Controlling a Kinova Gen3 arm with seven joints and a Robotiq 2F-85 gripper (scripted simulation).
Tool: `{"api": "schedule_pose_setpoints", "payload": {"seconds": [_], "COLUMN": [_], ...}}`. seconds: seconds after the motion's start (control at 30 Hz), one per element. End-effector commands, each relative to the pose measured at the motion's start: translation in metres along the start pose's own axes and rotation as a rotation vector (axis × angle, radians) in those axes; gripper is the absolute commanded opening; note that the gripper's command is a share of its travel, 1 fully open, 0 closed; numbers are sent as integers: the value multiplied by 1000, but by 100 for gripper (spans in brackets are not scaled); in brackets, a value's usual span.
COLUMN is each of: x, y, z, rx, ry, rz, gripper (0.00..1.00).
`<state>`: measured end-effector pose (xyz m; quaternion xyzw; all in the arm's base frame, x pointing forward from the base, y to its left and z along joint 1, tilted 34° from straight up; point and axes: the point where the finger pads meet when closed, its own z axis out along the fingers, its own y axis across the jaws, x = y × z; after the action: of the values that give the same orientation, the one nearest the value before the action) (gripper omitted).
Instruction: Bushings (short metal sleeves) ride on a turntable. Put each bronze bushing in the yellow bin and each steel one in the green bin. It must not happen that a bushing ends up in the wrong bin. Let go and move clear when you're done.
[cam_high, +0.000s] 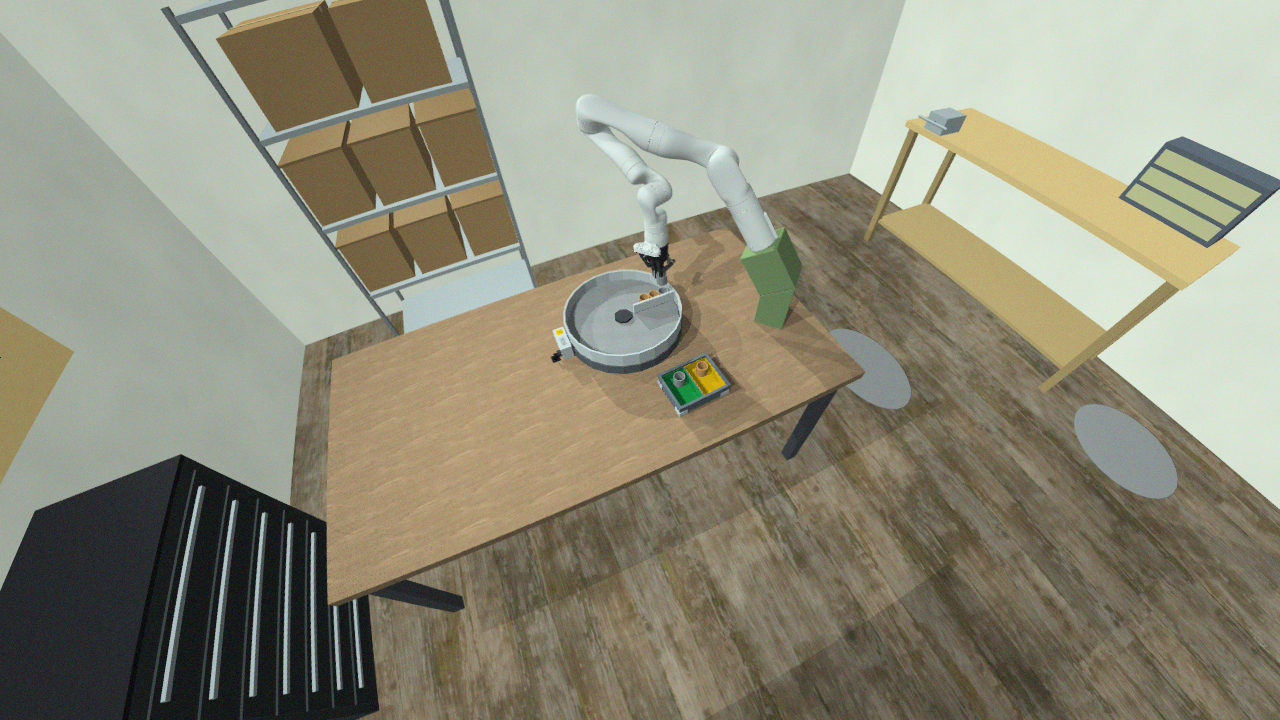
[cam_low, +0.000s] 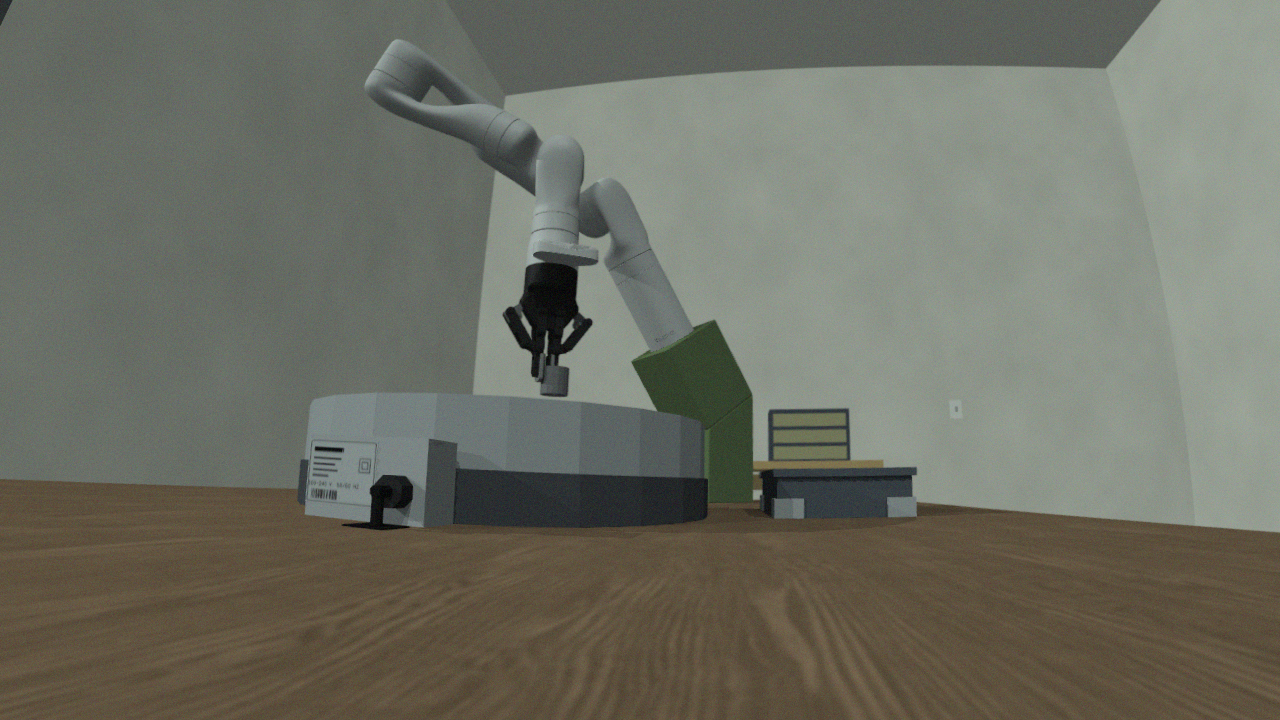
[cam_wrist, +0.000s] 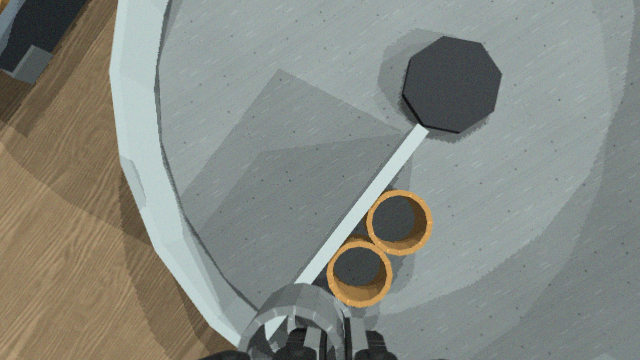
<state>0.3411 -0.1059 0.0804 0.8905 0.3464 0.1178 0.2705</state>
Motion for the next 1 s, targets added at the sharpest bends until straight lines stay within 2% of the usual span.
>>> {"api": "schedule_pose_setpoints", "payload": {"seconds": [0.0,0.1,0.23,0.33,0.37,0.43,0.63,0.77,0.83,0.93,0.97], "x": [19,41,44,69,69,84,86,120,128,128,137], "y": [-19,-38,-42,-64,-64,-77,-79,-109,-117,-117,-125], "z": [1,0,0,0,0,-1,-1,-2,-2,-2,-2], "rx": [17,15,16,15,16,14,15,14,14,14,14], "ry": [21,20,22,23,23,22,23,24,24,24,24], "rz": [-34,20,19,72,72,108,108,178,196,196,213], "gripper": [0,0,0,0,0,0,0,0,0,0,0]}}
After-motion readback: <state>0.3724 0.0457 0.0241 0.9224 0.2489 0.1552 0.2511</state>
